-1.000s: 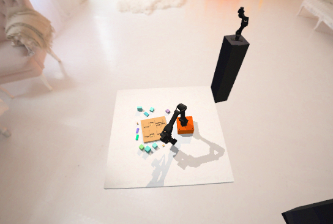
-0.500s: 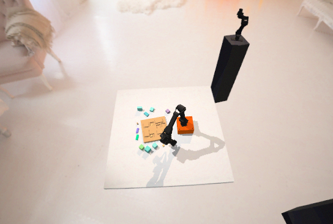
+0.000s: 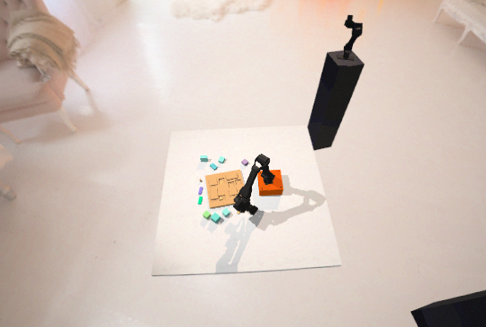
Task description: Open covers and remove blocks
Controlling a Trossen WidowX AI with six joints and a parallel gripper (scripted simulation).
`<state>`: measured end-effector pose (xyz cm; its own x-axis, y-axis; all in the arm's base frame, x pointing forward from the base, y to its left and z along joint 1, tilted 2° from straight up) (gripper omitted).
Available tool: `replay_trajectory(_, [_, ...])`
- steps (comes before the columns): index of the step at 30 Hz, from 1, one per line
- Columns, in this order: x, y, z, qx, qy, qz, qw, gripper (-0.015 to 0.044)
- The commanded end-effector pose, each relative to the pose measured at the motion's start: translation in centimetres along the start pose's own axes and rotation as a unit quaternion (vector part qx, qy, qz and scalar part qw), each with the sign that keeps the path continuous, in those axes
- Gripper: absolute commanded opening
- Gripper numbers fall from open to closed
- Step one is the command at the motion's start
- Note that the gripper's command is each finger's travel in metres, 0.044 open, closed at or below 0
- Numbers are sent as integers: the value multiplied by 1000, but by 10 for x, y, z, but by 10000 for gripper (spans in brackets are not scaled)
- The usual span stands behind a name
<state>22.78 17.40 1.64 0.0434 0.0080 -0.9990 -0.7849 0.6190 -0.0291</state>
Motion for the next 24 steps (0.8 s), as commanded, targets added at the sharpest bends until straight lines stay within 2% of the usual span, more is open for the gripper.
replay_trajectory(1, [7, 0, -2, 1, 2, -2, 1000, 80])
replay_trajectory(22, [38, 1, -7, 1, 2, -2, 1000, 80])
replay_trajectory(24, [35, 1, -5, 2, 1, 0, 1000, 133])
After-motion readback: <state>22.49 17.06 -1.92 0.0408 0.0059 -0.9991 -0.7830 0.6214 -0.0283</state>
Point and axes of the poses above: the point midway between the two fingers, 35 mm back from their tips, its own x axis out along the fingers, its own y axis across the jaws, z = x × y, the point moved 2 cm from there along -x, back along the fingers, and after that the axes turned 15 degrees about -x, right-handed, at the moved point
